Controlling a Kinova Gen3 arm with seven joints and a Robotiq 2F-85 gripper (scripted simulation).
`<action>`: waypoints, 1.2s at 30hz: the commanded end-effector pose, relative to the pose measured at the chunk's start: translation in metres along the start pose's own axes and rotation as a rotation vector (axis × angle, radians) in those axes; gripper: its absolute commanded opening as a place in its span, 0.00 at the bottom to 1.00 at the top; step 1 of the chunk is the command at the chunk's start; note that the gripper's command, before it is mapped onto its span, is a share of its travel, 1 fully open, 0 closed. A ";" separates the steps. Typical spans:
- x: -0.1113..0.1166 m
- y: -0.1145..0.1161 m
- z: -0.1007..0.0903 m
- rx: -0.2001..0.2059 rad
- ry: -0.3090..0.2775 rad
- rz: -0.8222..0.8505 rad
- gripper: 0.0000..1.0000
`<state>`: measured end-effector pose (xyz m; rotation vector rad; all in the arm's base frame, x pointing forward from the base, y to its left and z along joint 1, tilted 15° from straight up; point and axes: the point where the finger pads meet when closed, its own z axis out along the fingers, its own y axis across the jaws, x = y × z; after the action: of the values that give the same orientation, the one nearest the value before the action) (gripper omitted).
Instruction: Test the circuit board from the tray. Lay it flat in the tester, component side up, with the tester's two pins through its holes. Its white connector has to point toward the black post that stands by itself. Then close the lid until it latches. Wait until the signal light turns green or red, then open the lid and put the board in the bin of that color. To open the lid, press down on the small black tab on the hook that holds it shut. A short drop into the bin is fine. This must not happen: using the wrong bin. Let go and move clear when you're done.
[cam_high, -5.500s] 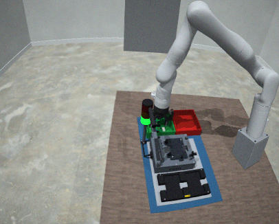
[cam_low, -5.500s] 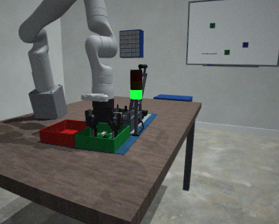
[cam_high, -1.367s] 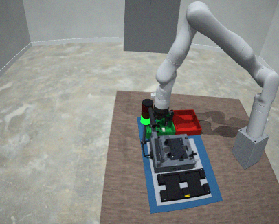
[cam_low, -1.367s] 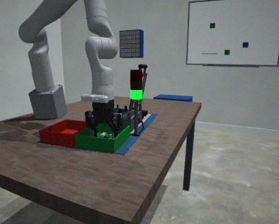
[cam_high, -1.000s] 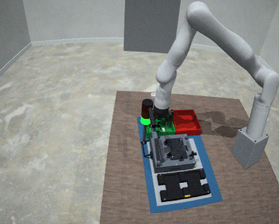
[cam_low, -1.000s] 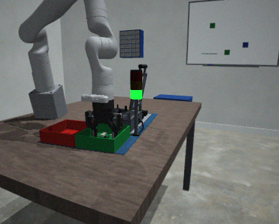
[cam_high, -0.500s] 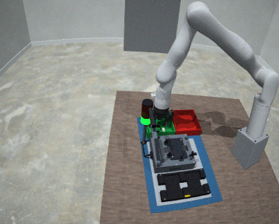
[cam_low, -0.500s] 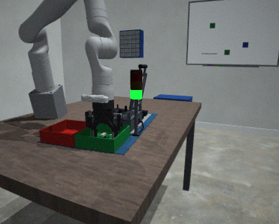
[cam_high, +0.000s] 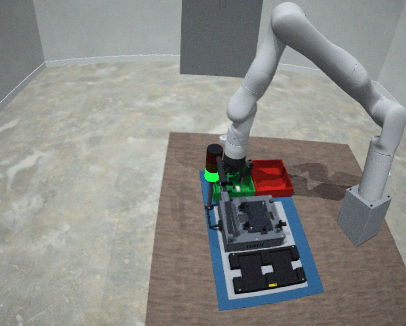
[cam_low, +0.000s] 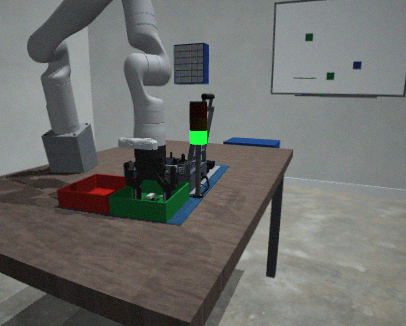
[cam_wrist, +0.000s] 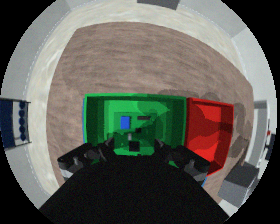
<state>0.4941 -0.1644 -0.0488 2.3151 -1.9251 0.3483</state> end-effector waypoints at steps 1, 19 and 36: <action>0.000 -0.001 -0.001 0.002 0.000 0.000 0.77; 0.000 -0.001 -0.001 0.002 0.000 0.000 1.00; 0.000 -0.001 -0.001 0.002 0.000 0.000 1.00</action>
<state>0.4941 -0.1644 -0.0488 2.3151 -1.9251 0.3483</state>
